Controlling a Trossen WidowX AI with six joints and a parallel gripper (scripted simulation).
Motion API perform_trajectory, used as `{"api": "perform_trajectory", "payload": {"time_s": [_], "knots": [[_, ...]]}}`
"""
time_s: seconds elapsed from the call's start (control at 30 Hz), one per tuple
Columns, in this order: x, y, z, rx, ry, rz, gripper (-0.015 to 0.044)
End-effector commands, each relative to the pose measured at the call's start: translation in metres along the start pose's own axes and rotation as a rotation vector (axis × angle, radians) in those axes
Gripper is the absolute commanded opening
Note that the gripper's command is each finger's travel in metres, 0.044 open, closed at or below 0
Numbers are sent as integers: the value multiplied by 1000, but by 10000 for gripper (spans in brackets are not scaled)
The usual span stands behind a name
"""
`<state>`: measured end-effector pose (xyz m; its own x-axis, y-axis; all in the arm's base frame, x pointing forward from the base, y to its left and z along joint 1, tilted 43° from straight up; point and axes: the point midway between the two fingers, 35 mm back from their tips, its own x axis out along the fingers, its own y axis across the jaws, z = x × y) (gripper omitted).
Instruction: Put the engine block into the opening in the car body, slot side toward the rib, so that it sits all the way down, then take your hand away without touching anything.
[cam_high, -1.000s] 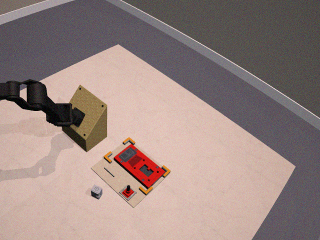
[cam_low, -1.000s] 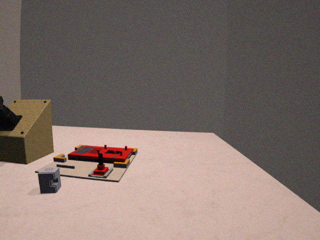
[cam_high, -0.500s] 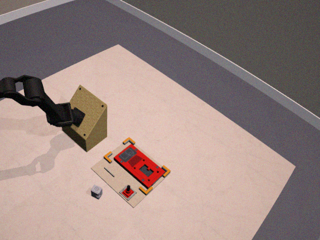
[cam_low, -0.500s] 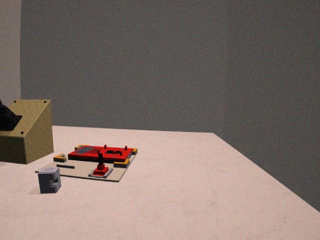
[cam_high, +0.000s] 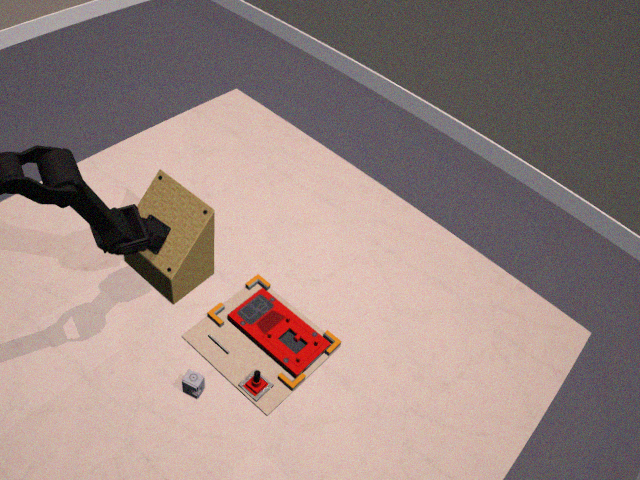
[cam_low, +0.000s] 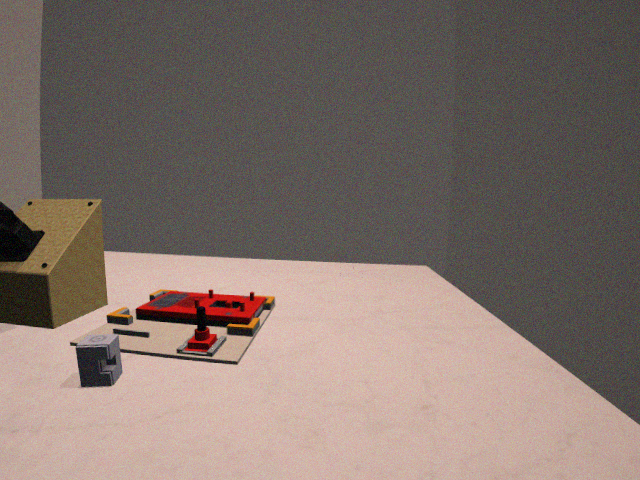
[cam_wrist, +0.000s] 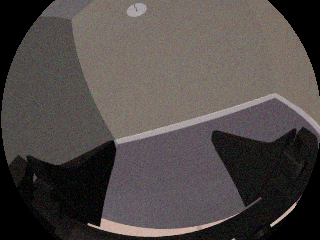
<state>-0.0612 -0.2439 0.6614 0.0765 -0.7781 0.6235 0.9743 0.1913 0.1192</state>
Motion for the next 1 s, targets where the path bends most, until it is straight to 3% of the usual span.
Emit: {"api": "perform_trajectory", "payload": {"time_s": [0.0,0.33,0.97], "knots": [[6,-5,-21,0,42,-16,440],[12,10,-61,93,133,27,440],[21,29,-150,11,341,29,440]]}}
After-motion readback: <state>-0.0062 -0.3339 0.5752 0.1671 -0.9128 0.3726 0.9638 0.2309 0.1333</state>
